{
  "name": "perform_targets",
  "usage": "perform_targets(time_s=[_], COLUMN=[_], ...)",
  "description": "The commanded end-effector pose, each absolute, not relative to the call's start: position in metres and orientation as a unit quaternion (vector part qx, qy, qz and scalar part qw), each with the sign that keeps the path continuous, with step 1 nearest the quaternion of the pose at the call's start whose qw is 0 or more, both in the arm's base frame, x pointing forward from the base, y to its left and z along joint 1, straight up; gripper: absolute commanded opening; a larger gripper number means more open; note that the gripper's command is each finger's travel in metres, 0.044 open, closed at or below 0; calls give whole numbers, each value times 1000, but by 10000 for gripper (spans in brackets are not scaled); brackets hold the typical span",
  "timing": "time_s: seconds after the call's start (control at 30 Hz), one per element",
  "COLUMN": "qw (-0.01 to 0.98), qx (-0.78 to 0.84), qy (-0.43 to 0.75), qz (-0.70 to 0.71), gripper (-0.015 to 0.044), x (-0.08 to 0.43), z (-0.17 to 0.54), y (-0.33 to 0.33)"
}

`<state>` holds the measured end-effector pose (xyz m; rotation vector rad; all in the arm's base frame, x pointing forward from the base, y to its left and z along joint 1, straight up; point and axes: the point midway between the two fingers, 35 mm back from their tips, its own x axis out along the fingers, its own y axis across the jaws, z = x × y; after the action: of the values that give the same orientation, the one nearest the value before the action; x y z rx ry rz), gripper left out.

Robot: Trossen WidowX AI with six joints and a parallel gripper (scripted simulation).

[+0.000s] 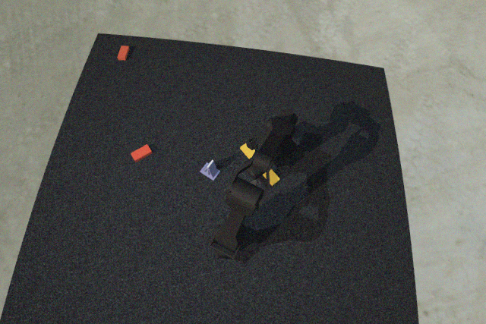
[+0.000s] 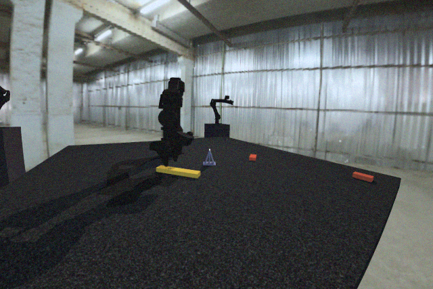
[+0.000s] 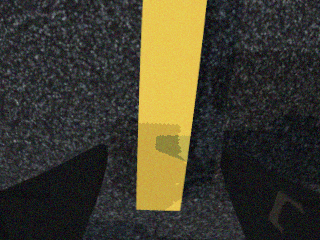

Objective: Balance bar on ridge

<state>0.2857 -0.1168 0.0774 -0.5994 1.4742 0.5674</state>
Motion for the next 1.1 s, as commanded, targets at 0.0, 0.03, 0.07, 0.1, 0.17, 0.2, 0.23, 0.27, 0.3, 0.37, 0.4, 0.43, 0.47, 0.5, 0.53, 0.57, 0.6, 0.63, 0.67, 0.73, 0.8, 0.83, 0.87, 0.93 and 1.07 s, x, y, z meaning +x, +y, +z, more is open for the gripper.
perform_targets(time_s=[0.0, 0.03, 0.07, 0.1, 0.17, 0.2, 0.23, 0.27, 0.3, 0.37, 0.4, 0.43, 0.47, 0.5, 0.53, 0.57, 0.6, 0.63, 0.67, 0.73, 0.8, 0.83, 0.87, 0.93, 1.07], qw=[665, 665, 665, 665, 665, 665, 665, 665, 665, 665, 665, 665, 665, 665, 665, 665, 665, 665, 665, 665, 665, 665, 665, 665, 665], qx=[-266, -266, -266, -266, -266, -266, -266, -266, -266, -266, -266, -266, -266, -266, -266, -266, -266, -266, -266, -266, -266, -266, -266, -266, -266], qy=[651, 651, 651, 651, 651, 651, 651, 651, 651, 651, 651, 651, 651, 651, 651, 651, 651, 651, 651, 651, 651, 651, 651, 651, 651], qz=[253, 253, 253, 253, 253, 253, 253, 253, 253, 253, 253, 253, 253, 253, 253, 253, 253, 253, 253, 253, 253, 253, 253, 253, 253], gripper=[315, 315, 315, 315, 315, 315, 315, 315, 315, 315, 315, 315, 315, 315, 315, 315, 315, 315, 315, 315, 315, 315, 315, 315, 315], x=[286, 286, 286, 286, 286, 286, 286, 286, 286, 287, 287, 287, 287, 287, 286, 286, 286, 286, 286, 286, 286, 286, 286, 286, 286], z=[73, 72, 71, 70, 67, 65, 63, 62, 60, 57, 55, 53, 52, 50, 49, 48, 48, 48, 48, 48, 48, 48, 48, 48, 48], y=[-116, -116, -116, -116, -117, -117, -117, -117, -117, -117, -117, -117, -117, -117, -117, -117, -117, -117, -117, -117, -117, -117, -117, -117, -117])
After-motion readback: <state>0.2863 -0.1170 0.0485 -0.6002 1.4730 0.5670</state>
